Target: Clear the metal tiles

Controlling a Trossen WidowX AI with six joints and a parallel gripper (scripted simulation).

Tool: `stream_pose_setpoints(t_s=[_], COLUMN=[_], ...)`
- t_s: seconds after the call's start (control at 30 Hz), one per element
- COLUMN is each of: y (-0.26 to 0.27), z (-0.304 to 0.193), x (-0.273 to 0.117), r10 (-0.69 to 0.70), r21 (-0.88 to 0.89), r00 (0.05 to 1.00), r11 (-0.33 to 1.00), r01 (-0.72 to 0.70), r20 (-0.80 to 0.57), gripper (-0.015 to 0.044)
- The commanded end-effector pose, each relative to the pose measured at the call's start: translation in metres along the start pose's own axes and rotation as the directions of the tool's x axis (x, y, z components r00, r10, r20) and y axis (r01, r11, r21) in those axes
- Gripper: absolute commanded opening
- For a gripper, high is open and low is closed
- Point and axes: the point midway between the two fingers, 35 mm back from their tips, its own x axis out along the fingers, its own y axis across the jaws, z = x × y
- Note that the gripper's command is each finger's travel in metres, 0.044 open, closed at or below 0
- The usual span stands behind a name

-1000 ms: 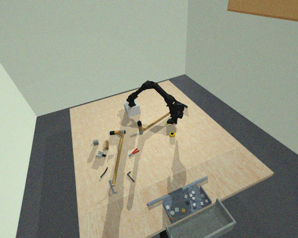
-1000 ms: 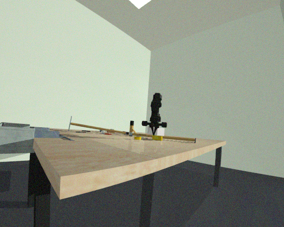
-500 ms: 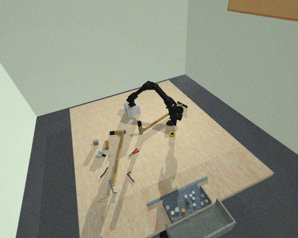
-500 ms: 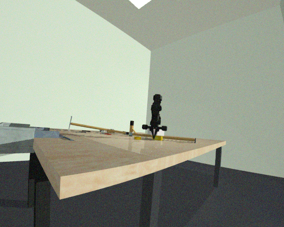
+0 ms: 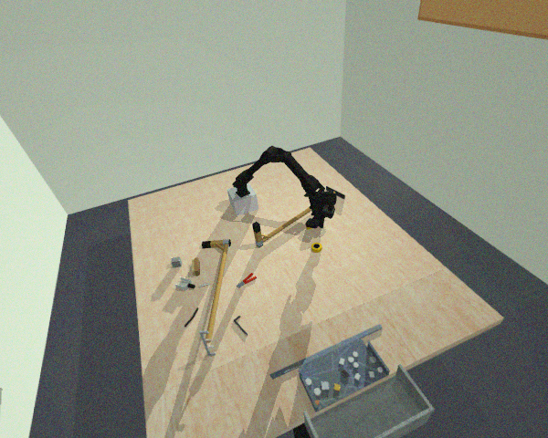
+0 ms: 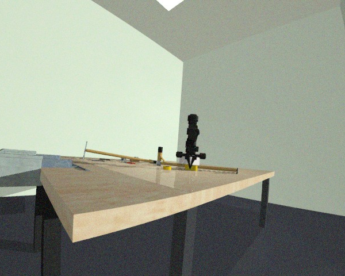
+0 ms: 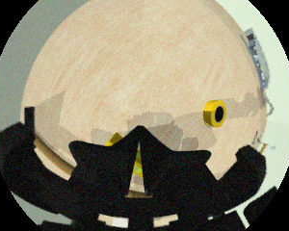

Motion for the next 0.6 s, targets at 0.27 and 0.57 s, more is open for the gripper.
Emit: stream_pose_setpoints(t_s=[0.27, 0.57], y=[0.015, 0.026], z=[-0.015, -0.025], x=[-0.002, -0.004], r10=[-0.002, -0.001], r21=[0.005, 0.006], r00=[1.0, 1.0], r11=[1.0, 1.0], r01=[0.002, 0.001], r20=[-0.008, -0.009], gripper=[0.0, 0.0])
